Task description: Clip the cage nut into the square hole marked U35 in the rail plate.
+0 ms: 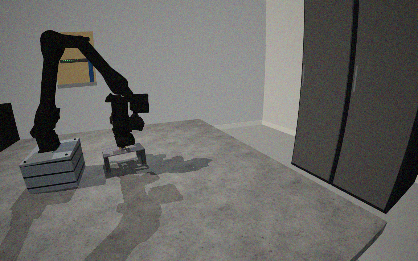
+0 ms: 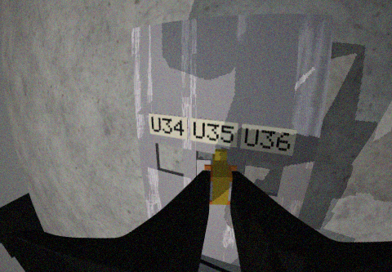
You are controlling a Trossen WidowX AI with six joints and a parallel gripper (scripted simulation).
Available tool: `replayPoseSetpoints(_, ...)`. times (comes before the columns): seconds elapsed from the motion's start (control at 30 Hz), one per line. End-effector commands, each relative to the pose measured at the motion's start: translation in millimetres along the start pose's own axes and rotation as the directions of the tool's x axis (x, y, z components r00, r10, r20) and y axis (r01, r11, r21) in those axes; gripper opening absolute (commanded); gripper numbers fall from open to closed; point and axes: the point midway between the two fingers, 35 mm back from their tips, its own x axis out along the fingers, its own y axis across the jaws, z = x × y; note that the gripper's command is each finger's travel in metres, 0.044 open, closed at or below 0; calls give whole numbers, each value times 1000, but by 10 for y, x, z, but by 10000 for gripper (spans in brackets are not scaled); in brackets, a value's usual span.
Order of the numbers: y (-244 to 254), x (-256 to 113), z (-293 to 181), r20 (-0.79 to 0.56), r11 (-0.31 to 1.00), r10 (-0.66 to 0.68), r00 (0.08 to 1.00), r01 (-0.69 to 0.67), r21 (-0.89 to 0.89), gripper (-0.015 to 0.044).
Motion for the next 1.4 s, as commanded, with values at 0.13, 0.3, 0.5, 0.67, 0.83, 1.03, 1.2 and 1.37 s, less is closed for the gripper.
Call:
replayPoseSetpoints(0.13,13,-2,4,2,999,-32,999,32,0,25)
replayPoseSetpoints(0.3,21,0,4,3,999,-50,999,50,0,25)
replayPoseSetpoints(0.5,25,0,5,3,998,-59,998,59,0,25)
replayPoseSetpoints(0.67,25,0,5,3,998,-60,998,60,0,25)
replayPoseSetpoints(0.83,30,1,5,3,998,-69,998,69,0,25)
replayPoseSetpoints(1.03,35,1,5,3,997,-79,997,79,0,25)
replayPoseSetpoints(1.2,43,3,6,3,996,-92,996,92,0,25)
replayPoseSetpoints(1.37,46,3,6,3,995,-99,995,99,0,25)
